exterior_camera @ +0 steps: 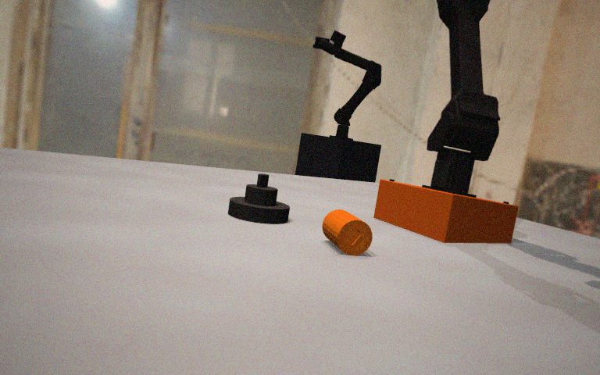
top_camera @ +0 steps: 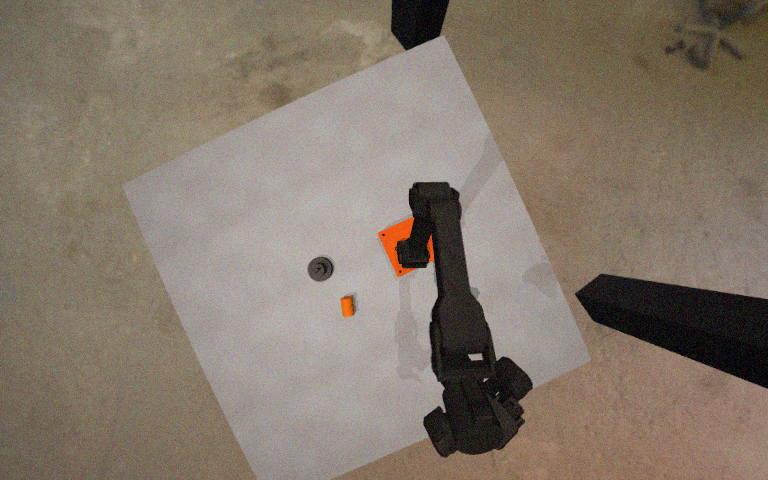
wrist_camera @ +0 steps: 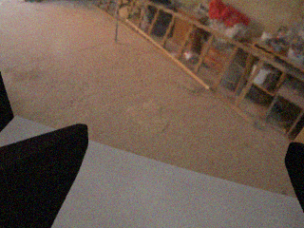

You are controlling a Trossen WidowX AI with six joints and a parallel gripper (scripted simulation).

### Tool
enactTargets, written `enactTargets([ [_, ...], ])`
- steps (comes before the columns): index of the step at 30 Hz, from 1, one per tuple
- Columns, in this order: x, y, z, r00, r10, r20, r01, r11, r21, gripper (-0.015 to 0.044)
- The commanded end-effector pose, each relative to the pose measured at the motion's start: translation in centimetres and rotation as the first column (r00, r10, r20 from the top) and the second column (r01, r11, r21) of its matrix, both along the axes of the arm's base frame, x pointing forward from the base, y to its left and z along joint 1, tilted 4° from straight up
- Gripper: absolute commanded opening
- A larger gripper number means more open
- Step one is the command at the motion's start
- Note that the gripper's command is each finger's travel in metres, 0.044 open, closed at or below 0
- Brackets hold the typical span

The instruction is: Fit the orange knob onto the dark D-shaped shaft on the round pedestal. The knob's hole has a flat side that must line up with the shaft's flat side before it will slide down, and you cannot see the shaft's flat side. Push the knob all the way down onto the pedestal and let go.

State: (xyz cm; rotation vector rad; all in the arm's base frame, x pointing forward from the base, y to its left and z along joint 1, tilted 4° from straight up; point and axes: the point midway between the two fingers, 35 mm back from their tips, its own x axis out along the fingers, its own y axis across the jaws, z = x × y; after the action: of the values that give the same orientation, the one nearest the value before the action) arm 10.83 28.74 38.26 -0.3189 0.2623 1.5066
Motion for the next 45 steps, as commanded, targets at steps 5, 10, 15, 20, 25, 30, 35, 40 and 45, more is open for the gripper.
enactTargets([
  [5,10.0,-0.8,-11.0,0.966,-0.257,-0.005,0.235,0.892,-0.385,0.0440],
  [10,14.9,-4.2,-17.9,0.926,-0.378,0.013,0.304,0.723,-0.621,0.0440],
  [15,18.1,-9.5,-24.6,0.888,-0.459,0.023,0.278,0.496,-0.823,0.0440],
  [20,19.2,-16.2,-30.7,0.865,-0.502,0.000,0.139,0.239,-0.961,0.0440],
  [25,18.5,-22.8,-34.8,0.852,-0.518,-0.068,-0.057,0.037,-0.998,0.0440],
  [30,18.4,-22.9,-34.9,0.852,-0.519,-0.070,-0.062,0.033,-0.998,0.0440],
  [35,18.3,-23.4,-37.2,0.852,-0.519,-0.070,-0.062,0.033,-0.998,0.0440],
  [40,18.3,-23.5,-37.3,0.852,-0.519,-0.070,-0.062,0.033,-0.998,0.0440],
  [45,18.3,-23.5,-38.0,0.852,-0.519,-0.070,-0.062,0.033,-0.998,0.0440],
])
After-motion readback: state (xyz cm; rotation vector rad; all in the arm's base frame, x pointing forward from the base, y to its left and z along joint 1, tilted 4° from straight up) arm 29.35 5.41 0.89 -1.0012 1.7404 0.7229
